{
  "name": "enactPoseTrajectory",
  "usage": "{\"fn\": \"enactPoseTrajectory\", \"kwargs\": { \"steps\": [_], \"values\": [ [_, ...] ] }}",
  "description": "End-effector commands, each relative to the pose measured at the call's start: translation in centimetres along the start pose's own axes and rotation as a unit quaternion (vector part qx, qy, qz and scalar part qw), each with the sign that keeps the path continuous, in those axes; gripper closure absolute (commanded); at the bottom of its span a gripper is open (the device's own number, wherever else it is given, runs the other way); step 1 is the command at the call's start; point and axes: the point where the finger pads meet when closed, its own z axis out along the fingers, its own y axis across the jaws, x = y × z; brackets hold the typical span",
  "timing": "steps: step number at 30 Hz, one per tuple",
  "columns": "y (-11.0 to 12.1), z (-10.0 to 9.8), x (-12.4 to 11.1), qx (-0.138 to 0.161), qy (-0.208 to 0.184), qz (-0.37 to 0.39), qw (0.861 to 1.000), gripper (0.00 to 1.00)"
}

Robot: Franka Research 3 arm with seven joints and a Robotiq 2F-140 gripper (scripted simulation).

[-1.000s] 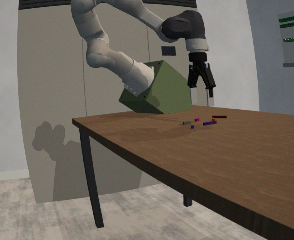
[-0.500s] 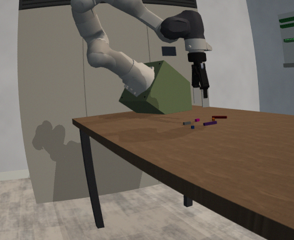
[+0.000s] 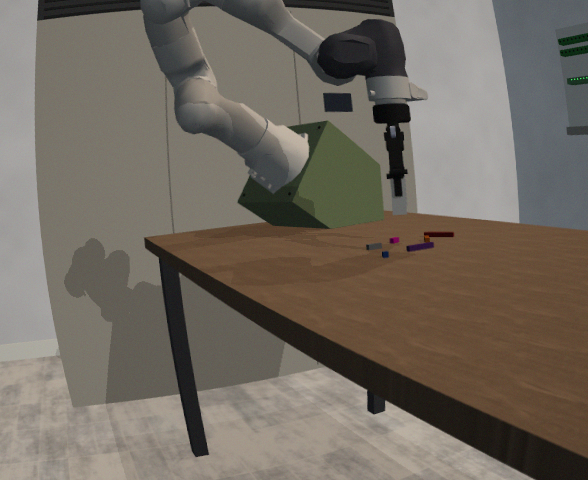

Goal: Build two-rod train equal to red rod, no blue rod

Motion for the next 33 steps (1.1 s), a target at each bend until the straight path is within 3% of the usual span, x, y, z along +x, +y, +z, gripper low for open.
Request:
{"fn": "enactPoseTrajectory", "kwargs": {
  "steps": [1,7,24,33],
  "values": [
    [-0.1,0.0,0.0,-0.003,0.005,0.083,0.996,0.0],
    [0.1,0.0,-0.1,-0.003,0.005,0.118,0.993,0.0],
    [0.9,-0.1,-0.6,-0.002,0.006,0.26,0.966,0.0],
    [1.4,-0.1,-1.0,-0.002,0.006,0.35,0.937,0.0]
  ]
}}
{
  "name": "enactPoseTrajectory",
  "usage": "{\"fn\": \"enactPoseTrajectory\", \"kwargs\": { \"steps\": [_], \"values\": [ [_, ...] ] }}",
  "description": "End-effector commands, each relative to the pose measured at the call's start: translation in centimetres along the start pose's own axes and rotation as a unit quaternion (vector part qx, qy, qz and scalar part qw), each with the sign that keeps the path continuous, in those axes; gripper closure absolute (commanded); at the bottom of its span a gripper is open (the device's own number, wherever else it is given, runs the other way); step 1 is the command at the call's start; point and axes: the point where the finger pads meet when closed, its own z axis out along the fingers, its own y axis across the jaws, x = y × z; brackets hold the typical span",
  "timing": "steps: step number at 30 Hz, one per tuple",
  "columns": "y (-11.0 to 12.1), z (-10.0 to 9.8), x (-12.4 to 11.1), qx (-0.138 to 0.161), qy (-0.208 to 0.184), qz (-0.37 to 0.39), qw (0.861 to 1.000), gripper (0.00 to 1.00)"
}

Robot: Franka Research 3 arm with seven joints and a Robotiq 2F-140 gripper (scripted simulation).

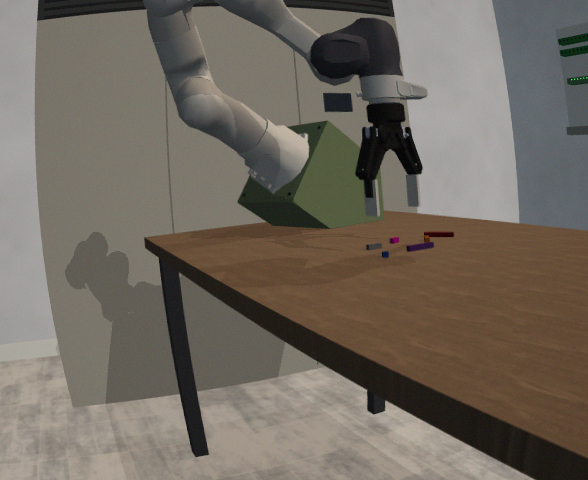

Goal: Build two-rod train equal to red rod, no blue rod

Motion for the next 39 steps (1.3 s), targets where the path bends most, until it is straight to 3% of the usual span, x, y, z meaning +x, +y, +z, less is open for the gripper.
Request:
{"fn": "enactPoseTrajectory", "kwargs": {
  "steps": [1,8,25,39],
  "values": [
    [-0.1,0.0,0.0,0.0,0.006,0.083,0.996,0.0],
    [0.2,-0.1,0.0,0.0,0.007,0.128,0.992,0.0],
    [1.3,-0.1,-0.1,0.001,0.007,0.278,0.961,0.0],
    [2.4,-0.1,-0.1,0.0,0.009,0.419,0.908,0.0]
  ]
}}
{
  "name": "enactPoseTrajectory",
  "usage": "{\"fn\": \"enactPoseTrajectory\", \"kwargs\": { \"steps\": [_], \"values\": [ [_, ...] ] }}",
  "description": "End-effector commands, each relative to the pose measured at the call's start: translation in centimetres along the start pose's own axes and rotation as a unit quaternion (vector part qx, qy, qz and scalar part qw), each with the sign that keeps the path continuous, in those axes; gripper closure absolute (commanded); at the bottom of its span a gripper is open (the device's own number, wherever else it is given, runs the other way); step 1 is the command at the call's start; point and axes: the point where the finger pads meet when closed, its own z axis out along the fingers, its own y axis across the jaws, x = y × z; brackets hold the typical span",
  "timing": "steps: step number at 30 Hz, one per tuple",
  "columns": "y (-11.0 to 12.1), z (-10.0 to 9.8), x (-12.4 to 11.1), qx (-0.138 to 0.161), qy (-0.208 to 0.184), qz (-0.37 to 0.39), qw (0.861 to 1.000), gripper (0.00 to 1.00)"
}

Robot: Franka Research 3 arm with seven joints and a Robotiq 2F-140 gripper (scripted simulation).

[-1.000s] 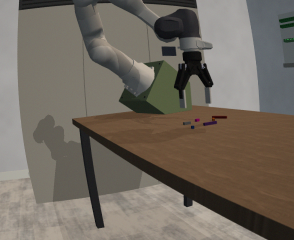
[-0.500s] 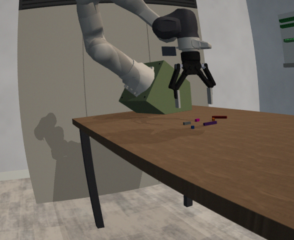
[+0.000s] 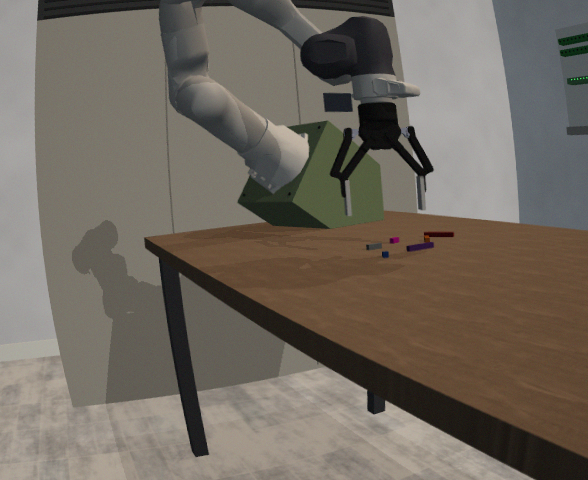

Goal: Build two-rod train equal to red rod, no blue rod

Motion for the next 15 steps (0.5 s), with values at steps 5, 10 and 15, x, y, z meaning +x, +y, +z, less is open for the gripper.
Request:
{"fn": "enactPoseTrajectory", "kwargs": {
  "steps": [5,10,15],
  "values": [
    [0.06,-0.09,0.21,0.006,0.004,0.119,0.993,0.0],
    [0.37,-0.09,0.44,0.006,0.005,0.17,0.985,0.0],
    [0.7,-0.09,0.67,0.006,0.005,0.221,0.975,0.0]
  ]
}}
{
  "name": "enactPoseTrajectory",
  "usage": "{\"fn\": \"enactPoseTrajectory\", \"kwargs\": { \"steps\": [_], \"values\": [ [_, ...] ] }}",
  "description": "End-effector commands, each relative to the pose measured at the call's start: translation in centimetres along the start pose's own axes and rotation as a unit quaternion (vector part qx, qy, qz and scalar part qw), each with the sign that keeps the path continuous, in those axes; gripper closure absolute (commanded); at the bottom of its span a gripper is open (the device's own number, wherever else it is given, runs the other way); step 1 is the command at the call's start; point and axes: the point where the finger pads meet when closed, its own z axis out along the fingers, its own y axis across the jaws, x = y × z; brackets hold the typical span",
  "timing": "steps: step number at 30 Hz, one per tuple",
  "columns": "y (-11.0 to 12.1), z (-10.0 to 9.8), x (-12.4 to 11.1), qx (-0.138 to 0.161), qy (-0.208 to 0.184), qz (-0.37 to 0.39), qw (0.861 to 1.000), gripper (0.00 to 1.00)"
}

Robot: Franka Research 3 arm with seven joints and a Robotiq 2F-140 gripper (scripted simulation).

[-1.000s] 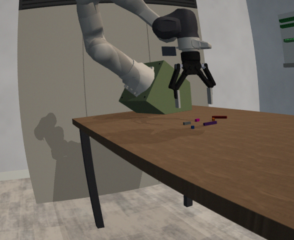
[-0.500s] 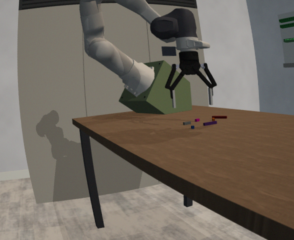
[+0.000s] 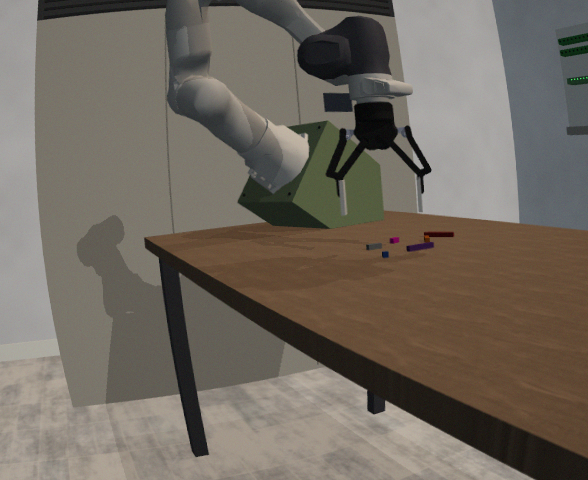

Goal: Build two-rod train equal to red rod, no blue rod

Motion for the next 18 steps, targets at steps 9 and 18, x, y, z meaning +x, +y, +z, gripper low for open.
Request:
{"fn": "enactPoseTrajectory", "kwargs": {
  "steps": [9,18],
  "values": [
    [0.2,-0.1,0.6,0.006,0.003,0.163,0.987,0.0],
    [0.7,-0.1,1.2,0.006,0.004,0.259,0.966,0.0]
  ]
}}
